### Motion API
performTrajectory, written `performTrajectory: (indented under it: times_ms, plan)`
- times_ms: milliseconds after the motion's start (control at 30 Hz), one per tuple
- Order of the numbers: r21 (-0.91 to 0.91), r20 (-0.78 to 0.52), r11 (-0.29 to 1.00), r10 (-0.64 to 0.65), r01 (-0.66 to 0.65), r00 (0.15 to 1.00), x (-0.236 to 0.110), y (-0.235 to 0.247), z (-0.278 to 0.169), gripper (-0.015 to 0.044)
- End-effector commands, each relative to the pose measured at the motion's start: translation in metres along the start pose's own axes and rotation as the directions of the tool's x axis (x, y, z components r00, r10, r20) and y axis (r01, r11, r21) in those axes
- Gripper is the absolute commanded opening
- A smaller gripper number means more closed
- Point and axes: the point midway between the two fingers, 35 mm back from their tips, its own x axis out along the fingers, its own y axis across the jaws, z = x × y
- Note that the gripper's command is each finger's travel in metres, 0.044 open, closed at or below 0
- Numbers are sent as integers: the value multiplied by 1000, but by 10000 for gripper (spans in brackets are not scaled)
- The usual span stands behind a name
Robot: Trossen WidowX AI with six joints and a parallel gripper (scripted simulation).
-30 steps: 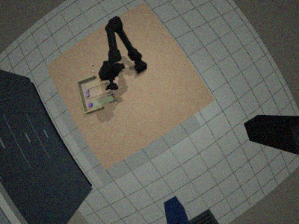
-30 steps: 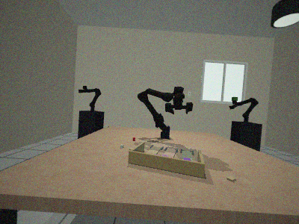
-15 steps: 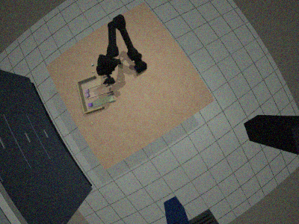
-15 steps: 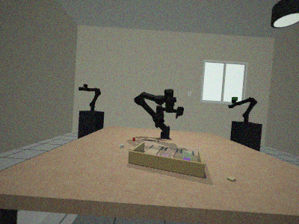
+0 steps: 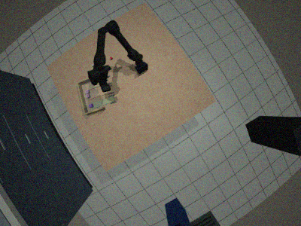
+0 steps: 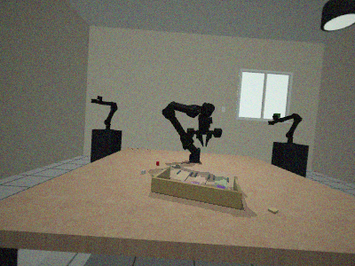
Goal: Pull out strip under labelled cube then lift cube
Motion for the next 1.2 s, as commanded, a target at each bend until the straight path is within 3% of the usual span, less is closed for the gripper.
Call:
performTrajectory:
  times_ms: [0, 200, 1167]
  plan:
    - [103, -367, 992, -32, 75, 930, 54, 6, -12, 0]
    - [143, -565, 974, -66, 177, 823, 75, -6, -30, 0]
    - [144, -564, 974, -66, 177, 823, 94, -10, -35, 0]
